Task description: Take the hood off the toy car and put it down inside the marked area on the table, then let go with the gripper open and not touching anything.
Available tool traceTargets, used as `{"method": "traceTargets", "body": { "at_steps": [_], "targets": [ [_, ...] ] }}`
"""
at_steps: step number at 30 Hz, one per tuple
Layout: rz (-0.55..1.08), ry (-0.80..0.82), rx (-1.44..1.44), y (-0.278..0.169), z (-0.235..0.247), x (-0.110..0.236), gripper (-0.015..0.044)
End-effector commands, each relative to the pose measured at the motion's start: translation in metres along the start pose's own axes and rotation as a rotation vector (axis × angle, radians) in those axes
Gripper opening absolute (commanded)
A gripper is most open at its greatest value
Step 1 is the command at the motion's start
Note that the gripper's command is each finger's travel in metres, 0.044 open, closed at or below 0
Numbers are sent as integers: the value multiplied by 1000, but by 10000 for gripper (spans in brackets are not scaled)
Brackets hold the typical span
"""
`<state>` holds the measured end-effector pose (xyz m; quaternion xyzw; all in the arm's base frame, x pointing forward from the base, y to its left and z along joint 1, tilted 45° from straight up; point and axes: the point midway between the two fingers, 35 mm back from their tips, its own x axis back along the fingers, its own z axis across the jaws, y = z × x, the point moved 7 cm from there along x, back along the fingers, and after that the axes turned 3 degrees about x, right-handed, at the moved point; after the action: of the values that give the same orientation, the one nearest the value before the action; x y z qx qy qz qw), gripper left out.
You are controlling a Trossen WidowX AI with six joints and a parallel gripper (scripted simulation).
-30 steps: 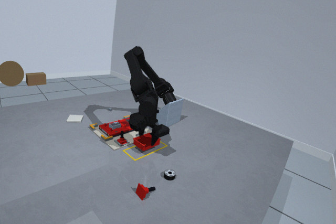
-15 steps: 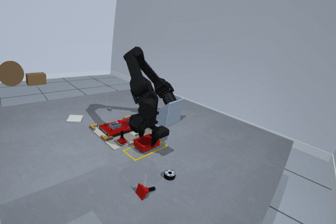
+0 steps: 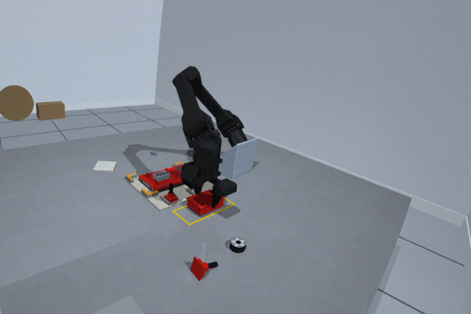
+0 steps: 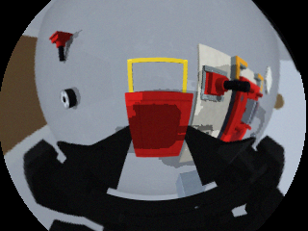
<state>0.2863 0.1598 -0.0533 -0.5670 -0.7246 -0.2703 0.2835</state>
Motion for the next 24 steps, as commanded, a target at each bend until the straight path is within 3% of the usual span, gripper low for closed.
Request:
{"method": "traceTargets", "body": {
  "at_steps": [1, 18, 24],
  "targets": [
    [-2, -3, 6, 0, 0, -3, 0],
    [-2, -4, 6, 0, -1, -11, 0],
    [0, -1, 0, 0, 0, -9, 157]
  ]
}}
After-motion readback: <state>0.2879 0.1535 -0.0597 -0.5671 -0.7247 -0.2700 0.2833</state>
